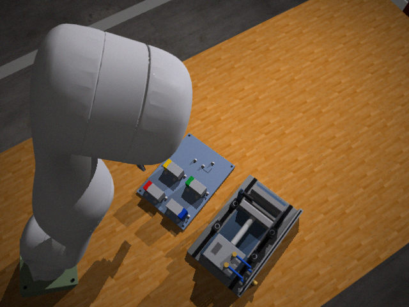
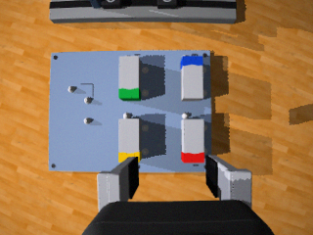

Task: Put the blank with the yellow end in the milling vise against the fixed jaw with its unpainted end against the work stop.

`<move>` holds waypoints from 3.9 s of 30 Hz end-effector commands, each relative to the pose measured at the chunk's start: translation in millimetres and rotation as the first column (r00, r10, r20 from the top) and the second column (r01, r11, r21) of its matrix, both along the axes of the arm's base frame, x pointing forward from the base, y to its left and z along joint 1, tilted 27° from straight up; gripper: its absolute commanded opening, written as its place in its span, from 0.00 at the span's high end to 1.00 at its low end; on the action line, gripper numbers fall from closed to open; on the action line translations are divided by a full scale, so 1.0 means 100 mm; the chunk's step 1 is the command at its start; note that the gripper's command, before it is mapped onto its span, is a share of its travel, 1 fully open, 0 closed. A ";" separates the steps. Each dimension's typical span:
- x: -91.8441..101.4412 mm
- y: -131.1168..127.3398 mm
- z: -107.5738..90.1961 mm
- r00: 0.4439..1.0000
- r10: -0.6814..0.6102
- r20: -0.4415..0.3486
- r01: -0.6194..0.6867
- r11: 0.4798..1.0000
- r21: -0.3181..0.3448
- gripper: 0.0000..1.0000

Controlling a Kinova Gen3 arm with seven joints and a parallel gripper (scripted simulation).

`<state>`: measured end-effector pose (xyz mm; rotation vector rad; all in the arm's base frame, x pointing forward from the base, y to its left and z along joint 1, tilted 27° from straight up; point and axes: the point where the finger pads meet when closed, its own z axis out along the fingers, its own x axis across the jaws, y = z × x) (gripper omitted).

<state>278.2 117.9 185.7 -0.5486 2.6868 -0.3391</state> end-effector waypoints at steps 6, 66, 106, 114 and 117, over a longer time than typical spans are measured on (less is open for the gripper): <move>-0.01 -0.05 0.30 1.000 -0.005 0.022 0.005 1.000 0.026 0.00; -0.14 -0.34 1.30 1.000 -0.006 0.023 0.005 1.000 0.027 0.00; -0.13 -0.32 1.17 0.987 0.158 -0.007 -0.159 0.986 -0.049 0.00; -0.13 -0.33 1.17 0.988 0.155 -0.007 -0.155 0.987 -0.048 0.00; -0.13 -0.32 1.18 0.993 0.115 0.002 -0.115 0.993 -0.030 0.00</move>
